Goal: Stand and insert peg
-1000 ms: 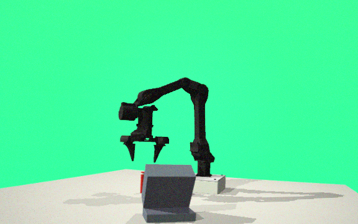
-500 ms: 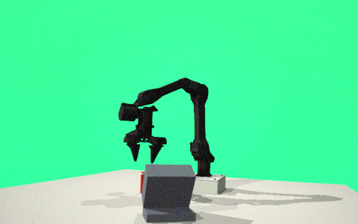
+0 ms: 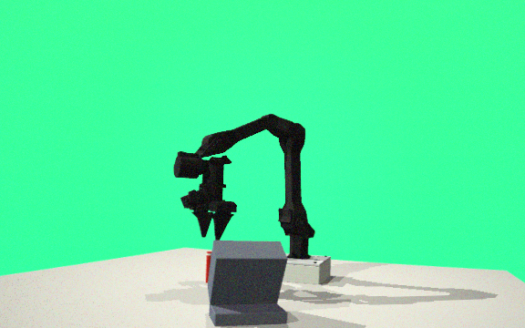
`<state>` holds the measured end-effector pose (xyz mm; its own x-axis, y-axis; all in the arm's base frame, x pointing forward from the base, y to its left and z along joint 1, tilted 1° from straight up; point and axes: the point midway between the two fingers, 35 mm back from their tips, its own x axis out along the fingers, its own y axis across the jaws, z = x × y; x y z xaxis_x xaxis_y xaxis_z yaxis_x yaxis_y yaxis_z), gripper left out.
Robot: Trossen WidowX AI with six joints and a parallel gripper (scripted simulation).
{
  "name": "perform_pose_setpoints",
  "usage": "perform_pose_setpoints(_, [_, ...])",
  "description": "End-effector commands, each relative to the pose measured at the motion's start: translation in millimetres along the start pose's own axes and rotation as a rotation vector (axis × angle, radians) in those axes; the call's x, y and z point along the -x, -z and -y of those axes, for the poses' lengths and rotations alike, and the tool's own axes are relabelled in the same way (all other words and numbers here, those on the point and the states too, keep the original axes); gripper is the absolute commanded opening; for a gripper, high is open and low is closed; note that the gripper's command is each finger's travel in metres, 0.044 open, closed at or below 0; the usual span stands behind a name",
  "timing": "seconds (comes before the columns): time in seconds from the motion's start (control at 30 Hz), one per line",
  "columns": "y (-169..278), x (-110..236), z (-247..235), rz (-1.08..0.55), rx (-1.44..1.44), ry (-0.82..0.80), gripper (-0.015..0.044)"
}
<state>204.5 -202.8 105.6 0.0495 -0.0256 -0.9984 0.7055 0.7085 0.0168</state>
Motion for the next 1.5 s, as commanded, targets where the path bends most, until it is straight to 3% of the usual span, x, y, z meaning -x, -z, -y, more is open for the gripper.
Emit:
perform_pose_setpoints(0.0, [-0.2, -1.2, 0.9, 0.0, -0.086, 0.006, 0.044])
perform_pose_setpoints(1.47, [-0.2, -8.3, 0.8, 0.004, -1.179, 0.006, 0.044])
